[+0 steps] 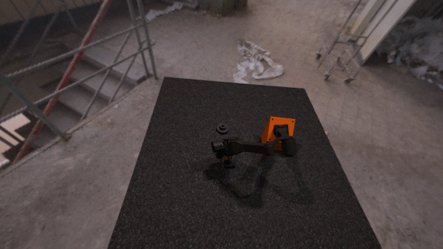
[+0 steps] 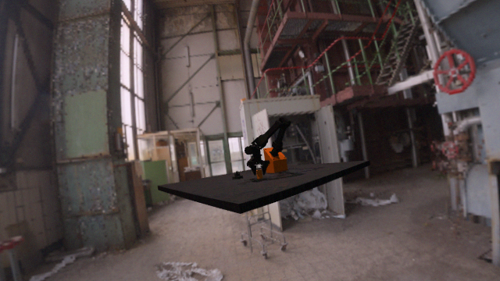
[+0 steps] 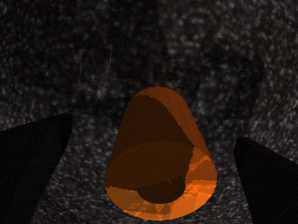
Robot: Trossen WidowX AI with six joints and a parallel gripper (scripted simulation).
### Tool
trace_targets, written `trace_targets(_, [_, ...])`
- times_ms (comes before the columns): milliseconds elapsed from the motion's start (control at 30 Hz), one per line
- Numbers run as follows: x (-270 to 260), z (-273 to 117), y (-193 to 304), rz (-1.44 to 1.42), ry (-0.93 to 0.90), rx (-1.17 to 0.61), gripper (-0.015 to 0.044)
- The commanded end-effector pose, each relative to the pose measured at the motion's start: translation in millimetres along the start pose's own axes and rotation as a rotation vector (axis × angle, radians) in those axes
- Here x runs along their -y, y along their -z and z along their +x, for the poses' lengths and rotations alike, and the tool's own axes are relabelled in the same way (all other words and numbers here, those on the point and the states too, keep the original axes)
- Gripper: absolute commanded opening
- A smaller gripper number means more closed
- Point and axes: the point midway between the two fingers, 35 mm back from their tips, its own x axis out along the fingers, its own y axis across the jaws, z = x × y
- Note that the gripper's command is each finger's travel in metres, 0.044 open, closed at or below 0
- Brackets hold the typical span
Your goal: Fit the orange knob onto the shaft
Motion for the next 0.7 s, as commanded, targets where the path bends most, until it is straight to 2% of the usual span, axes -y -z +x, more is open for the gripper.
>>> trace_targets(0, [1.5, 6.0, 1.3, 0.009, 0.004, -0.001, 0.0440])
trace_targets(267, [0.9, 16.2, 2.2, 0.010, 0.001, 0.001, 0.0440])
trace_targets(567, [0.9, 16.2, 2.2, 0.010, 0.001, 0.001, 0.0204])
trace_targets(667, [0.9, 16.2, 2.2, 0.010, 0.001, 0.001, 0.0184])
